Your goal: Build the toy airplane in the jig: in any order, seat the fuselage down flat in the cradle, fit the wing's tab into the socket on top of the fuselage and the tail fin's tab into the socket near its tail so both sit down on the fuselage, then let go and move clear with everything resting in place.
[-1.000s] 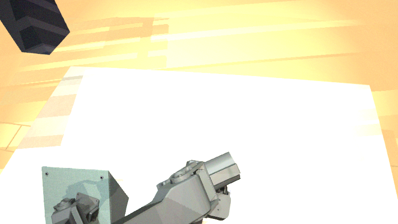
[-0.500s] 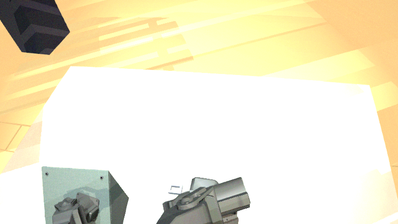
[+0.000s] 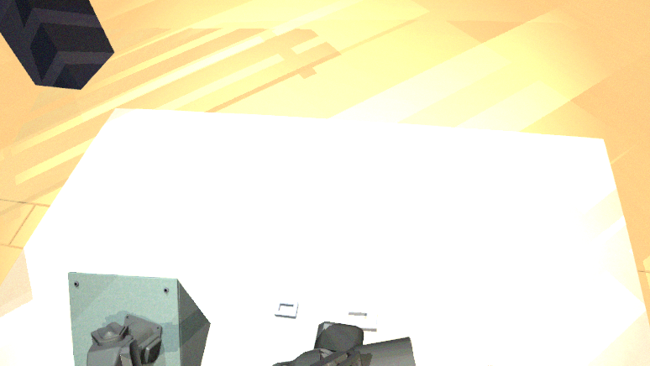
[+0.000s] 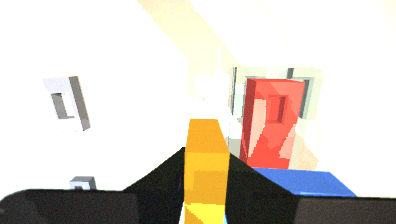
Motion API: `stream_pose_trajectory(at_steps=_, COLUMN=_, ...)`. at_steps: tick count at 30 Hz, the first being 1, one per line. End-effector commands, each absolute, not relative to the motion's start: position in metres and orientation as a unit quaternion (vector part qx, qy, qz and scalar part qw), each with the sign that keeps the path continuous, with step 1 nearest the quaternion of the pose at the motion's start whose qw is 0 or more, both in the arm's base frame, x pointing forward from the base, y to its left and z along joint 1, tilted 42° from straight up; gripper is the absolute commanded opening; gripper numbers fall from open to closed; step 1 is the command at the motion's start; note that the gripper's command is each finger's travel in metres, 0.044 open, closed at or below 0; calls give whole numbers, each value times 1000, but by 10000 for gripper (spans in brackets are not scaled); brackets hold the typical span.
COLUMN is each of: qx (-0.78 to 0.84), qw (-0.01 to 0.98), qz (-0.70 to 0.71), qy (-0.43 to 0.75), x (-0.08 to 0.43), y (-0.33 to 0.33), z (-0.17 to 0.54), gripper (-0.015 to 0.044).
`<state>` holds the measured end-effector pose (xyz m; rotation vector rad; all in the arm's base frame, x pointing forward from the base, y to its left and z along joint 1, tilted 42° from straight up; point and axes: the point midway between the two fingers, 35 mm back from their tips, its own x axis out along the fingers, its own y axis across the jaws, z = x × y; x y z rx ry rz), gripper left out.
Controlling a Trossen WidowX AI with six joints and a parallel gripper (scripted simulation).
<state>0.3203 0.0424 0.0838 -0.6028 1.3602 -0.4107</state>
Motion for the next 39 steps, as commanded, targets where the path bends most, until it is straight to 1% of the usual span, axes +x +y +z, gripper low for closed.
stream_pose_trajectory(at_steps=1, qx=-277, qw=719, qz=-188, qy=610, x=326, y=33, z=93, gripper=0)
stream_pose_trajectory(at_steps=21, qx=-295, qw=710, qz=-204, qy=606, x=339, y=-14, z=122, gripper=0)
stream_pose_trajectory(at_steps=23, qx=-295, qw=710, qz=-204, qy=606, x=339, y=-14, z=122, gripper=53)
stream_pose_trajectory(at_steps=24, qx=-295, qw=710, qz=-204, qy=606, x=339, y=-14, z=122, gripper=65)
stream_pose_trajectory(at_steps=39, qx=-295, qw=710, qz=-204, qy=606, x=339, y=-14, z=122, gripper=65)
